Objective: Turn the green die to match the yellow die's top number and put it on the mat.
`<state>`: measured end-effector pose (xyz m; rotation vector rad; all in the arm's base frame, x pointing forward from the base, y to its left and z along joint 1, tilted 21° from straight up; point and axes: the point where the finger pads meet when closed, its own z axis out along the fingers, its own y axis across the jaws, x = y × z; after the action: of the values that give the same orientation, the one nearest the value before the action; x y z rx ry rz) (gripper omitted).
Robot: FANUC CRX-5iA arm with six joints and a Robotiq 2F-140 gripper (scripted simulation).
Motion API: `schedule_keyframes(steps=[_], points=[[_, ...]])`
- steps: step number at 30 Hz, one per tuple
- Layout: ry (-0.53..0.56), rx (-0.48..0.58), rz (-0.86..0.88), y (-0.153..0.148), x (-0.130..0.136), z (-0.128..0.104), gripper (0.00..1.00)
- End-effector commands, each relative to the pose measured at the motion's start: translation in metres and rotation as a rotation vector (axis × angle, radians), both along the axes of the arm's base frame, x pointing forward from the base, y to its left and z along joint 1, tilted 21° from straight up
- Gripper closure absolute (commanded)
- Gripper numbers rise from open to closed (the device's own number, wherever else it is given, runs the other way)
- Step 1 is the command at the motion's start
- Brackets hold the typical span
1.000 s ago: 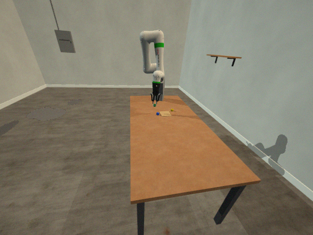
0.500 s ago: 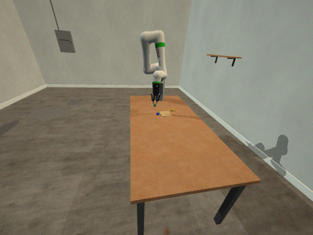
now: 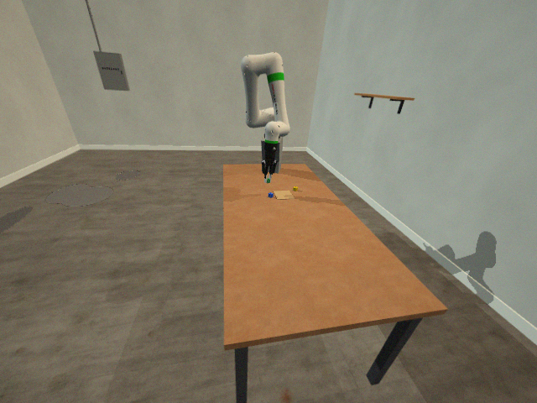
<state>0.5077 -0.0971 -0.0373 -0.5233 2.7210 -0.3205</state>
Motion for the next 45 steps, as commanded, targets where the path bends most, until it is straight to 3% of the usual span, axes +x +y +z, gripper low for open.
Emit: schedule_keyframes(steps=[1, 13, 28, 31, 32, 45], points=[[0.075, -0.017, 0.156, 0.006, 0.002, 0.0, 0.84], [0.115, -0.124, 0.438, 0.02, 0.006, 0.0, 0.84], [0.181, -0.306, 0.911, 0.043, 0.011, -0.001, 0.84], [0.182, -0.308, 0.916, 0.044, 0.011, -0.001, 0.84], [0.196, -0.349, 1.022, 0.049, 0.012, -0.001, 0.84], [0.24, -0.485, 1.367, 0.066, 0.015, -0.001, 0.84]])
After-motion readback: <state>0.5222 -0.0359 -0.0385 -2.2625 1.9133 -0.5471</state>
